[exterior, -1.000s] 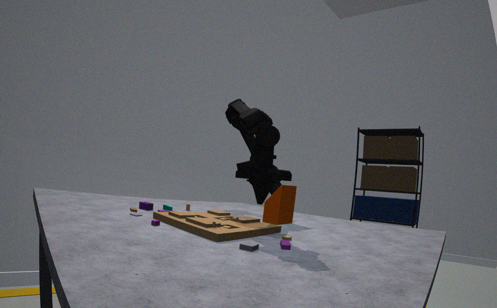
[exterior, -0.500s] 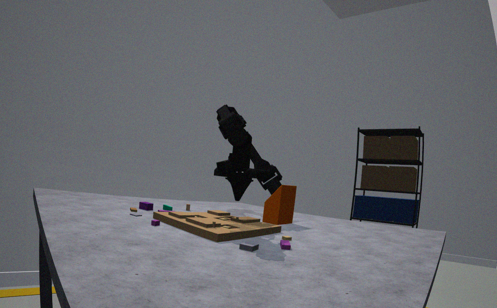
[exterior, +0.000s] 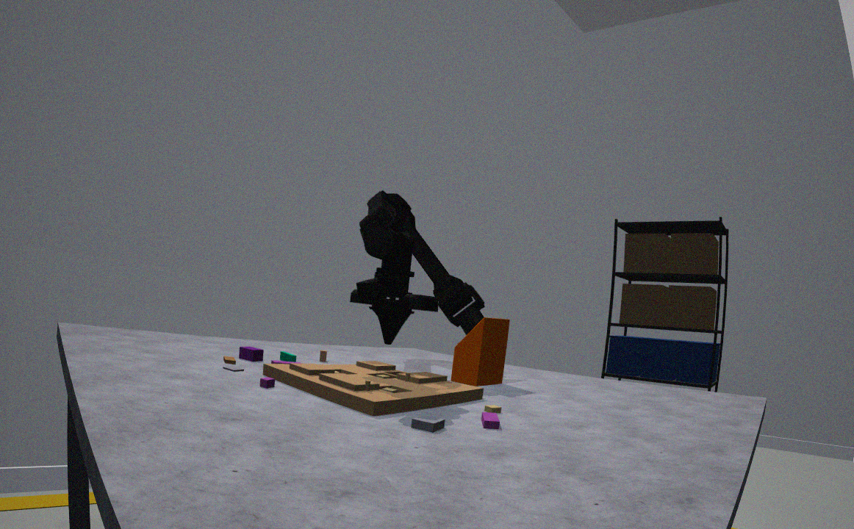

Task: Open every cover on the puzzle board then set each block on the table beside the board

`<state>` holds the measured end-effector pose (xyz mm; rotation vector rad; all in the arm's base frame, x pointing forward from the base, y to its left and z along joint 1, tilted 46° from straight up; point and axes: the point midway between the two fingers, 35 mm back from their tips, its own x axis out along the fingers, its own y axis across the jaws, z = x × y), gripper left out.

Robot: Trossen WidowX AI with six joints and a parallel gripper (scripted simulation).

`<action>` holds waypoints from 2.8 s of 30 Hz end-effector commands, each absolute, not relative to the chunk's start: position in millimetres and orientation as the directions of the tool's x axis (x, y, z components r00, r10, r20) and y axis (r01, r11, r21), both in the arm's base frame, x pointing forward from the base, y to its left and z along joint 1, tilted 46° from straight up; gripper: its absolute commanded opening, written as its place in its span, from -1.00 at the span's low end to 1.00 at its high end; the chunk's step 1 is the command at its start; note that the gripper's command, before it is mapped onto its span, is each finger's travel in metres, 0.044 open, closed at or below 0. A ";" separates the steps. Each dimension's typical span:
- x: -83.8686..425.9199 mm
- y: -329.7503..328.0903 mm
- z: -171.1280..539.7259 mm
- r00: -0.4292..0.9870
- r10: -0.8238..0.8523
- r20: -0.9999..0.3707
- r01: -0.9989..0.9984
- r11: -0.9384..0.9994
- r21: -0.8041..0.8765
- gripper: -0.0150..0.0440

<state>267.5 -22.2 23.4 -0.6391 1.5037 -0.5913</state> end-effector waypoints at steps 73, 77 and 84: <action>265.6 -63.0 -9.5 -0.009 -0.713 -0.701 -0.055 0.701 -0.711 -0.49; 265.6 -64.5 -10.9 -0.009 -0.713 -0.701 -0.055 0.701 -0.711 -0.49; 265.6 -69.5 -15.3 -0.009 -0.713 -0.701 -0.055 0.700 -0.712 -0.49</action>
